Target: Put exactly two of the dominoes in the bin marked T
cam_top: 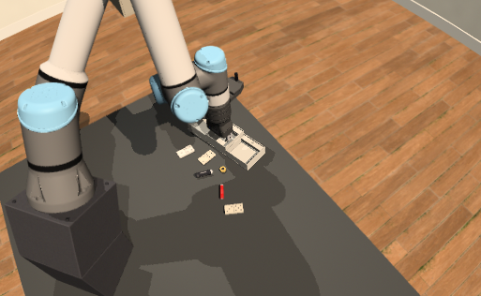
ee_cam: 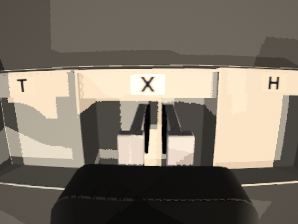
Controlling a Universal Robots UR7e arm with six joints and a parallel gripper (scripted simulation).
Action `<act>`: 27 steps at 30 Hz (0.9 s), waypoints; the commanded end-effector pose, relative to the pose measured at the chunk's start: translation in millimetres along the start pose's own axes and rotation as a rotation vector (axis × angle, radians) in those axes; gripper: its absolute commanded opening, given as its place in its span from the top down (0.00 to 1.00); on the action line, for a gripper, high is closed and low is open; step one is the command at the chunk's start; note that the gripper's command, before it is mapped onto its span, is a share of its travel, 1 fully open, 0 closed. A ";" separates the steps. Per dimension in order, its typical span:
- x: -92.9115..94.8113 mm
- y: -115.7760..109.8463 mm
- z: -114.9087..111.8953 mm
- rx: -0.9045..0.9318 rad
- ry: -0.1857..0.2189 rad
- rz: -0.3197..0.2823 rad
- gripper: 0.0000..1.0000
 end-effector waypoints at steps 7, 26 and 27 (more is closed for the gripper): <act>-13.7 0.4 0.1 0.000 -0.001 0.001 0.69; -51.7 0.4 0.1 0.000 -0.001 0.001 0.69; -55.7 0.4 0.1 0.000 -0.001 0.001 0.69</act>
Point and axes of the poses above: the point where the finger pads meet when closed, its own x axis out along the fingers, its own z axis across the jaws, y = z × x, the point moved 6 cm from there along -x, back along the fingers, and after that the axes turned 11 degrees about -x, right-handed, at the moved point
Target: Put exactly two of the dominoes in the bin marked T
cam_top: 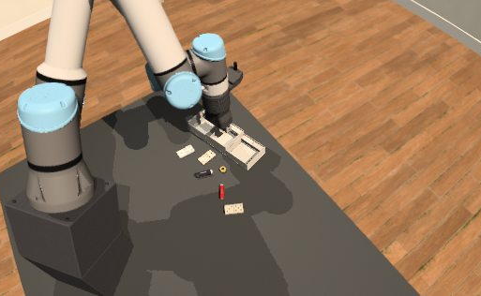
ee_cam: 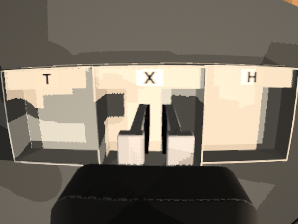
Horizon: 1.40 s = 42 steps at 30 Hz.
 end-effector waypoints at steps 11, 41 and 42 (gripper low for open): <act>-18.8 2.3 -9.6 -0.001 0.000 0.001 0.69; -10.9 16.2 -82.1 -0.001 0.000 0.001 0.69; -8.2 16.2 -82.1 -0.001 0.000 0.001 0.69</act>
Point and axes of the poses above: the point where the finger pads meet when closed, its own x axis out along the fingers, its own z axis across the jaws, y = z × x, the point moved 6 cm from there along -x, back along the fingers, and after that the axes turned 11 degrees about -x, right-handed, at the moved point
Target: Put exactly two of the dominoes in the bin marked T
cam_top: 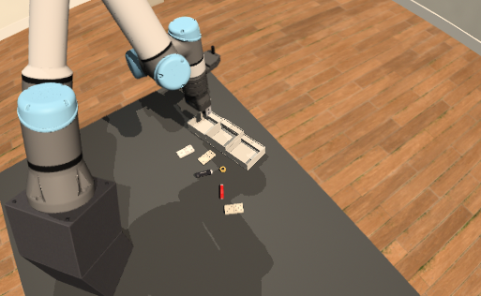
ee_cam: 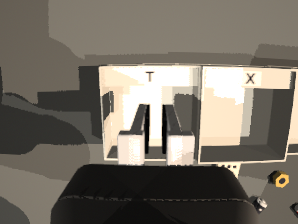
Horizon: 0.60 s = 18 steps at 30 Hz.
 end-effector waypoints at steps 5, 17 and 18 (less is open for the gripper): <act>21.3 0.1 -0.2 0.000 0.000 0.000 0.69; 47.9 0.1 -0.2 0.000 0.000 0.000 0.69; 50.6 0.1 -0.2 0.000 0.000 0.000 0.69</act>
Point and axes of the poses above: the point where the finger pads meet when closed, its own x axis out along the fingers, its own z axis across the jaws, y = z × x, the point moved 6 cm from there along -x, back along the fingers, and after that the axes turned 11 degrees about -x, right-handed, at the moved point
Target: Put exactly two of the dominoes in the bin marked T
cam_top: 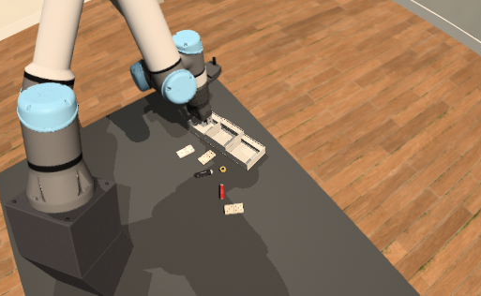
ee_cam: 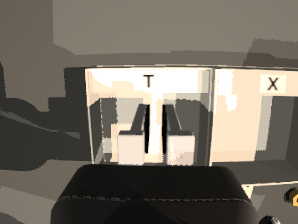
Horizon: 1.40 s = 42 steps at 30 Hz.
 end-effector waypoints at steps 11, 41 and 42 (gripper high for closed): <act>16.8 0.7 0.2 0.000 -0.001 0.002 0.69; 16.8 0.7 0.1 0.000 -0.001 0.002 0.69; 16.8 0.7 0.1 0.000 -0.001 0.002 0.69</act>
Point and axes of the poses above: the point where the finger pads meet when closed, its own x axis out along the fingers, its own z axis across the jaws, y = z × x, the point moved 6 cm from there along -x, back along the fingers, and after that the axes turned 11 degrees about -x, right-handed, at the moved point
